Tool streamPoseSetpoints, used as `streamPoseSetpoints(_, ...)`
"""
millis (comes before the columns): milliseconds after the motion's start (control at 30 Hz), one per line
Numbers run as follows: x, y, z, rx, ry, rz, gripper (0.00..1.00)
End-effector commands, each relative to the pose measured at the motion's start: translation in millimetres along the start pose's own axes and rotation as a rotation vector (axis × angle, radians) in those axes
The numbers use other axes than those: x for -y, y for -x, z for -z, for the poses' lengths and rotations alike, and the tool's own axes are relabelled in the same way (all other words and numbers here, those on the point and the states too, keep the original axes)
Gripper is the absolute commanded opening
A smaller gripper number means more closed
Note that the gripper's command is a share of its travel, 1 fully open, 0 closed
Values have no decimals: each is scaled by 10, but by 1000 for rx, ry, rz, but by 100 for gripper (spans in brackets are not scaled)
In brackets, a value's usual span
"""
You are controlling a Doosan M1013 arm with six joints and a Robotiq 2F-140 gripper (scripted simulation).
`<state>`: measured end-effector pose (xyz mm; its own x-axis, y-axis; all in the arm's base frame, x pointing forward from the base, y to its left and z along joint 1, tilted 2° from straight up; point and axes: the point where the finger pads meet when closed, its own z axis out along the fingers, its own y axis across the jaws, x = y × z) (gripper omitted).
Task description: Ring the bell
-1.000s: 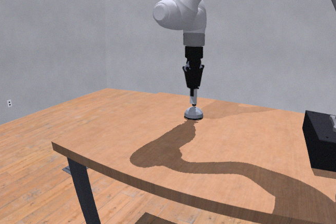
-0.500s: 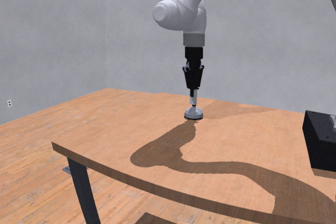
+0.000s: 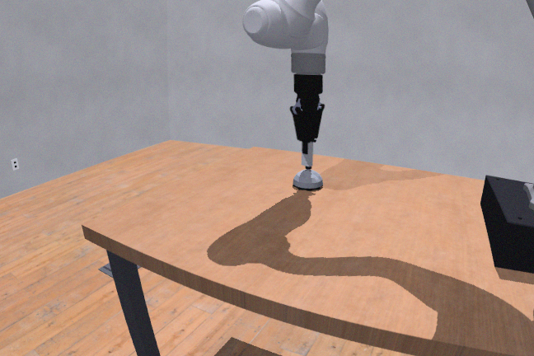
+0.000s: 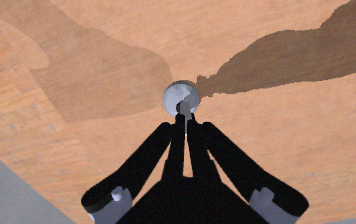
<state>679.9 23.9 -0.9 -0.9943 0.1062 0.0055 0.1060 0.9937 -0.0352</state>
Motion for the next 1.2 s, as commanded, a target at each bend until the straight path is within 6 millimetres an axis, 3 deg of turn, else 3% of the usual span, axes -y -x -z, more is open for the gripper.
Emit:
streamPoseSetpoints(0, 0, -3, -5, 0, 0, 0, 0)
streamPoseSetpoints(1167, 0, -3, 44, 0, 0, 0, 0)
